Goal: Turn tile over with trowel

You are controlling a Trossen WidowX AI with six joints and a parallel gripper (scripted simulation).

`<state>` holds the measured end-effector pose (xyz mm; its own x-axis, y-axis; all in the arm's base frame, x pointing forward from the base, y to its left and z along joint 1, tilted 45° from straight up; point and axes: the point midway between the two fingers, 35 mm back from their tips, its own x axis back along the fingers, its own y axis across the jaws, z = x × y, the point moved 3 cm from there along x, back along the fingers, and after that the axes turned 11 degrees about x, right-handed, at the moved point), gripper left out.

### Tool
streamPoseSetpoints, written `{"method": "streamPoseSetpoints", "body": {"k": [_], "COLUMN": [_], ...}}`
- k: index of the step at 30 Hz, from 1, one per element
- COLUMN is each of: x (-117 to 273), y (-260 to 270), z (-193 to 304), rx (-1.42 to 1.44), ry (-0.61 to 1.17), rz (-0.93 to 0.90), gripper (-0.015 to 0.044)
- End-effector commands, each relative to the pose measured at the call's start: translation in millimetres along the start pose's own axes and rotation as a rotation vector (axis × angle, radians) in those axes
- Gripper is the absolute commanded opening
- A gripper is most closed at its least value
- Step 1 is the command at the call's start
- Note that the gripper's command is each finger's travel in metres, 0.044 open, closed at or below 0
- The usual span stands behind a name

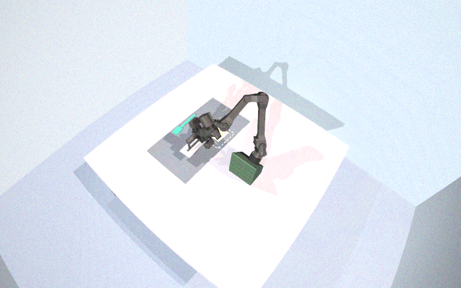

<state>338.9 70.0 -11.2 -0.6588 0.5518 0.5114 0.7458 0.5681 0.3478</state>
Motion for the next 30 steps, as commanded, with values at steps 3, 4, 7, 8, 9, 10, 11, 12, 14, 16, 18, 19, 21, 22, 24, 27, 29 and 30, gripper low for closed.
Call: {"method": "streamPoseSetpoints", "body": {"k": [3, 4, 7, 8, 9, 10, 11, 12, 14, 16, 18, 19, 21, 22, 24, 27, 29, 30], "x": [-10, -12, -18, -20, -22, -24, -26, -27, -31, -35, -38, -40, -43, -45, -48, -52, -55, -56], "y": [8, 8, 8, 9, 9, 9, 9, 9, 9, 9, 9, 9, 8, 8, 7, 5, 4, 4], "z": [-20, -23, -33, -36, -40, -43, -46, -50, -57, -64, -71, -75, -83, -87, -94, -106, -114, -118], "rx": [-0.002, -0.002, 0.000, 0.003, 0.006, 0.009, 0.011, 0.014, 0.019, 0.024, 0.029, 0.031, 0.036, 0.038, 0.043, 0.049, 0.056, 0.059], "ry": [0.027, 0.031, 0.042, 0.048, 0.053, 0.058, 0.064, 0.069, 0.080, 0.090, 0.100, 0.105, 0.115, 0.120, 0.130, 0.143, 0.155, 0.160], "rz": [0.012, 0.016, 0.028, 0.032, 0.035, 0.038, 0.042, 0.045, 0.050, 0.055, 0.059, 0.061, 0.064, 0.066, 0.068, 0.071, 0.071, 0.071], "gripper": [0.0000, 0.0000, 0.0000, 0.0000, 0.0000, 0.0000, 0.0000, 0.0000, 0.0000, 0.0000, 0.0000, 0.0000, 0.0000, 0.0000, 0.0000, 0.0000, 0.0000, 0.0000]}}
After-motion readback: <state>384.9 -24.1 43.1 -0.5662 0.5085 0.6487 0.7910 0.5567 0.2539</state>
